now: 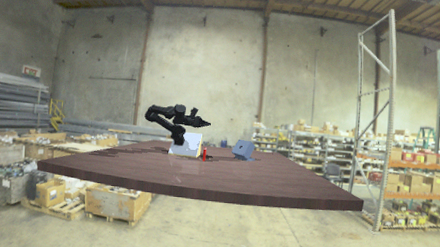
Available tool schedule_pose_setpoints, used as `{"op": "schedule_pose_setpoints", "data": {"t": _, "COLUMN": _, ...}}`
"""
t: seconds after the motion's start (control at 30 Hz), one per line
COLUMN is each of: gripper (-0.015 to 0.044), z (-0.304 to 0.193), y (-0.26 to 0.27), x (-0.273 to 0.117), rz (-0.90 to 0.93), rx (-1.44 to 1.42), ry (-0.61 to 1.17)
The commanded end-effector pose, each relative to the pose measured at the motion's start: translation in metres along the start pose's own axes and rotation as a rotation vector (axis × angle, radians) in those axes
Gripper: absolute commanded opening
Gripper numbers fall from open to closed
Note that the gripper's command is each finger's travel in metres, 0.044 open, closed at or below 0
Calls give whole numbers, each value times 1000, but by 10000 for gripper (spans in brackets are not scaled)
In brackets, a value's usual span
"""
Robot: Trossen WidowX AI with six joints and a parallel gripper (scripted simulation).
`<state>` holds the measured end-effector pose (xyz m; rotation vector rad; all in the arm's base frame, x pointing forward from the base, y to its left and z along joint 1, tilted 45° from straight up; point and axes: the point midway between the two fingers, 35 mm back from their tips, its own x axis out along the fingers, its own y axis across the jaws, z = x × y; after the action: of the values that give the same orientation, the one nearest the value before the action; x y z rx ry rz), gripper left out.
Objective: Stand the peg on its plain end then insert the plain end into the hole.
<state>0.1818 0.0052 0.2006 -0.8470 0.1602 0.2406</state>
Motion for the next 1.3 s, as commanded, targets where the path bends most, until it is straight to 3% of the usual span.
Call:
{"op": "schedule_pose_setpoints", "data": {"t": 0.0, "gripper": 440, "z": -3, "y": 0, "x": 4, "rz": 39, "rx": 61, "ry": 45}}
{"op": "schedule_pose_setpoints", "data": {"t": 0.83, "gripper": 440, "z": -53, "y": 21, "x": 19, "rz": 262, "rx": 456, "ry": 652}}
{"op": "schedule_pose_setpoints", "data": {"t": 1.27, "gripper": 440, "z": -73, "y": 23, "x": 14, "rz": 246, "rx": 435, "ry": 1073}}
